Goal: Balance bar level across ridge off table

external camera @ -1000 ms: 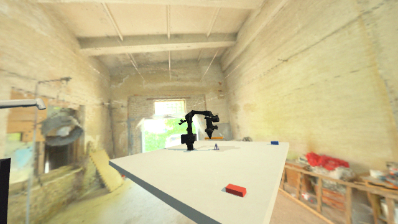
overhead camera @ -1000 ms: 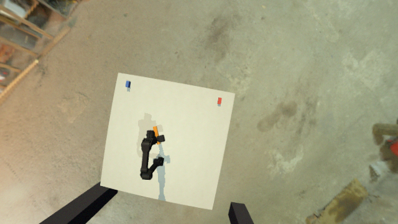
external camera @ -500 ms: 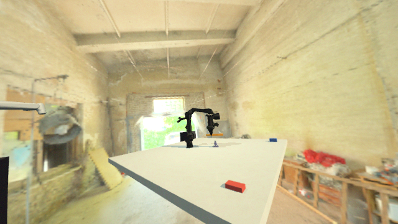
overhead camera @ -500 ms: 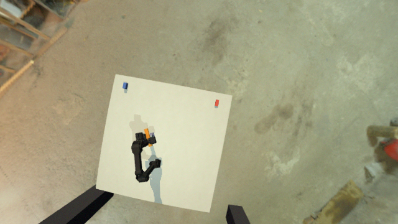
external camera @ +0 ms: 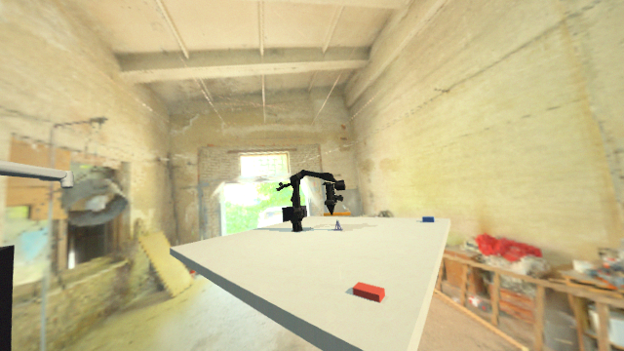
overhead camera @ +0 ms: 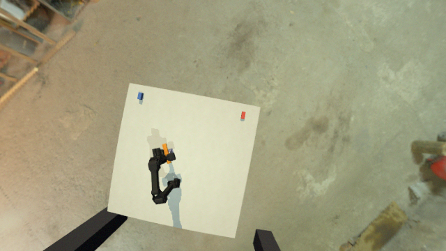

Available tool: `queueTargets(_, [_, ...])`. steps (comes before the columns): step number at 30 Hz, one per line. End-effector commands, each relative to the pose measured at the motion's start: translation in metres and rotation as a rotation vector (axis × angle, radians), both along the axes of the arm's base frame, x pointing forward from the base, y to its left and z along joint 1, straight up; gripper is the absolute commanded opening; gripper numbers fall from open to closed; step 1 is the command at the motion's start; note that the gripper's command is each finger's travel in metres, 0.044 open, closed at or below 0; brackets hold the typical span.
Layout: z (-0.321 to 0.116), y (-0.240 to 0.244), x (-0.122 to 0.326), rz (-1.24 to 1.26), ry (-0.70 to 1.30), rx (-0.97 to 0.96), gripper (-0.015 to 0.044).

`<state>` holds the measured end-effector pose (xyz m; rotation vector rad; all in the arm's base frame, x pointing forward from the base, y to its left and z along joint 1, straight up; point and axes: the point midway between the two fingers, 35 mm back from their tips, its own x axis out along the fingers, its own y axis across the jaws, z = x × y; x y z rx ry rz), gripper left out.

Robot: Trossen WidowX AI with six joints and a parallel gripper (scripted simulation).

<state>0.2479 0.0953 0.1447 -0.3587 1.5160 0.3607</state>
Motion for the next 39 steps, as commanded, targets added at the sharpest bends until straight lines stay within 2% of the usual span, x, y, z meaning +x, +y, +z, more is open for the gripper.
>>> queueTargets(1, [-0.006,0.000,0.000,-0.005,-0.001,0.003,0.0000])
queueTargets(13, [-0.024,-0.001,0.000,-0.005,-0.001,0.003,0.0000])
queueTargets(39, [-0.025,0.000,0.000,-0.005,-0.001,0.003,0.0000])
